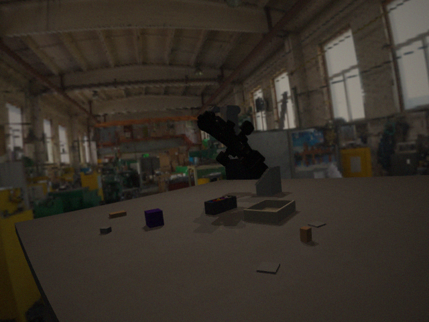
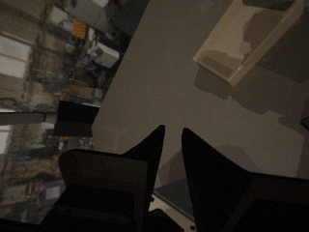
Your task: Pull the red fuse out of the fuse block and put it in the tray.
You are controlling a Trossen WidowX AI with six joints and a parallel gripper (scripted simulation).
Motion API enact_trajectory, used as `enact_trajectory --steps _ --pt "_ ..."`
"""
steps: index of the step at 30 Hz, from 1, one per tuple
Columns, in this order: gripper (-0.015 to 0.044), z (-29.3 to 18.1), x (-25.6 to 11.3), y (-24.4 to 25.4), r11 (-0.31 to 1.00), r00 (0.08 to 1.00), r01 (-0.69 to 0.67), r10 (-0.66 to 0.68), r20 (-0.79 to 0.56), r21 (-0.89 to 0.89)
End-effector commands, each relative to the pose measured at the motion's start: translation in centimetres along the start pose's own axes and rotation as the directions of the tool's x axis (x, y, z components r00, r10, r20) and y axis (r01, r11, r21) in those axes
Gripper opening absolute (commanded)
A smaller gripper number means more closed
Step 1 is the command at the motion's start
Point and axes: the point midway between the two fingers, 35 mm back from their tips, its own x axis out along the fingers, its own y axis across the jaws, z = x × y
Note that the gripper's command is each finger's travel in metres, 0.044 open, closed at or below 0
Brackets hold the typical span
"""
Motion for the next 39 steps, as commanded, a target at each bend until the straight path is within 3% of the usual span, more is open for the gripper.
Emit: enact_trajectory --steps 1,12,25,31,39 --pt "0.0069 3.2 0.6 -6.3 0.598 0.924 0.356 -0.339 -0.176 0.718" --pt "0.0069 5.3 0.8 -9.8 0.123 0.819 0.364 -0.514 -0.254 0.923" --pt "0.0069 7.8 0.8 -13.6 -0.367 0.667 0.063 -0.676 -0.313 0.928" --pt "0.0069 8.6 0.8 -14.7 -0.501 0.606 -0.136 -0.725 -0.328 0.855" --pt "0.0069 8.6 0.8 -14.8 -0.505 0.604 -0.145 -0.726 -0.328 0.851"
